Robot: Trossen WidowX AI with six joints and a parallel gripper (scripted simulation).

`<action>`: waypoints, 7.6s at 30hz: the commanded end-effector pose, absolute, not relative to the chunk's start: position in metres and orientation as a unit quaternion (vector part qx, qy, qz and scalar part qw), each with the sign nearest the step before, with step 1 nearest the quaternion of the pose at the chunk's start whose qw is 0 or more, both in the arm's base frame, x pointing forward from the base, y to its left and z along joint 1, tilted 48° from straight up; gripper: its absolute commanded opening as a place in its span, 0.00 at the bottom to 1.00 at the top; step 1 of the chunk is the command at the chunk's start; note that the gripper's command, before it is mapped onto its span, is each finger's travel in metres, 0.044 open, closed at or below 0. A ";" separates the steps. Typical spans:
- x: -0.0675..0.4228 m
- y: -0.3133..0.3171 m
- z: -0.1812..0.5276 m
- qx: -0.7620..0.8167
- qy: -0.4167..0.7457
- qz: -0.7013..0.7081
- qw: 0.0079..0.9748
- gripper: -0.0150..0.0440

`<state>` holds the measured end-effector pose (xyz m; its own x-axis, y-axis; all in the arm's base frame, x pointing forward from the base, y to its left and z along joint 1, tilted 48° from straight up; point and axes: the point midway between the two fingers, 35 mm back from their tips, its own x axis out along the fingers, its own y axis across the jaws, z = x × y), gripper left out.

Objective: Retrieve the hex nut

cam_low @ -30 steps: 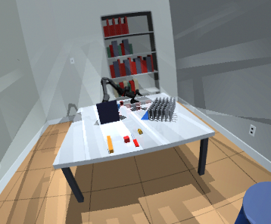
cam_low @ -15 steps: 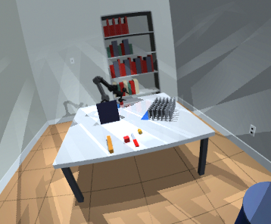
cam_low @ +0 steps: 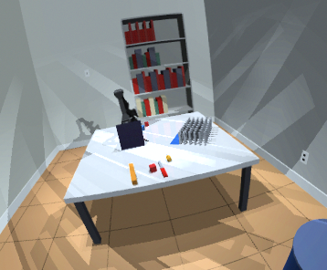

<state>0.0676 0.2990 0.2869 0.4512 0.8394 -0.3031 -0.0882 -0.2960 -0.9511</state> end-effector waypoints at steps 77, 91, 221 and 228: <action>-0.069 0.286 0.216 -0.704 -0.622 0.321 0.121 0.73; -0.071 0.302 0.200 -0.704 -0.622 0.320 0.121 0.73; 0.110 0.220 0.184 -0.826 -0.275 0.490 0.052 0.25; 0.127 0.215 0.173 -0.820 -0.248 0.513 0.061 0.25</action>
